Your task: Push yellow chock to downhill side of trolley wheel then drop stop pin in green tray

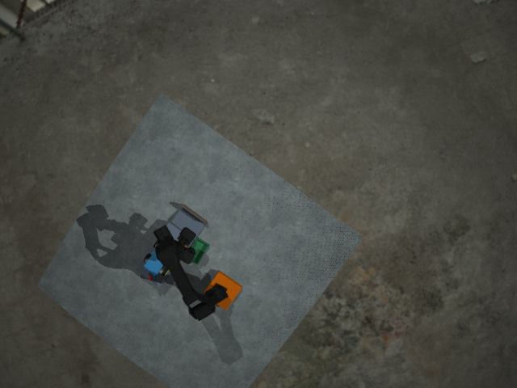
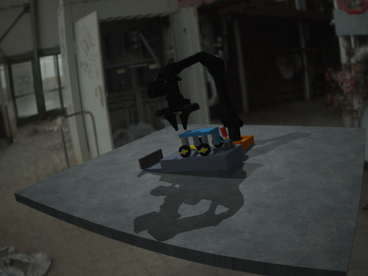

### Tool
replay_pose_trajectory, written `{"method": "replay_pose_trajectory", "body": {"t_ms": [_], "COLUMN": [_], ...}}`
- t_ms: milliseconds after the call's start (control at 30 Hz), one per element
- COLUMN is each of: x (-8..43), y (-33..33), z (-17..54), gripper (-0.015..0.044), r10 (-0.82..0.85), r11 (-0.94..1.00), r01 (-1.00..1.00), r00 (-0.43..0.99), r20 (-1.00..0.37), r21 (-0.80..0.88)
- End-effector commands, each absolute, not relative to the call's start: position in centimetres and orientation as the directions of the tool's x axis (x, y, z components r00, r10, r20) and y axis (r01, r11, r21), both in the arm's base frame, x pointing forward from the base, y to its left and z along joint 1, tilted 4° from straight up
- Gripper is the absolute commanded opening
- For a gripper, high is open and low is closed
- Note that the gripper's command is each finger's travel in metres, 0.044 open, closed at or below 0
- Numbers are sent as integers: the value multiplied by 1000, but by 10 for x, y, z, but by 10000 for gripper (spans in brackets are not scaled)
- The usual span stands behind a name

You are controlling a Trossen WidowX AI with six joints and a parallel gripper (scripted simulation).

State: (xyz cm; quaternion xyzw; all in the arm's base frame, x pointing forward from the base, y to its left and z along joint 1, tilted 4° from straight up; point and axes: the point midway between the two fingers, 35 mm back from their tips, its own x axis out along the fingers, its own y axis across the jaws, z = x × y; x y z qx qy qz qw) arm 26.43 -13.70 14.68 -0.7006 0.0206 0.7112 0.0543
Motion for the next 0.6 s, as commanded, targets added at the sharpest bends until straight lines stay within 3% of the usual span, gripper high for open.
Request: {"method": "replay_pose_trajectory", "body": {"t_ms": [0,100,233,333,567], "x": [264,264,274,291,313], "y": [-137,-137,-132,-119,-62], "z": [147,147,153,163,171], "gripper": [216,295,190,190,190], "r10": [48,48,30,17,101], "r11": [-993,-993,-999,-991,-826], "r01": [-106,-106,-26,136,563], "r00": [-12,-12,29,93,93], "r20": [-999,-999,-999,-996,-991], "r21": [-47,-47,-31,-4,-32]}}
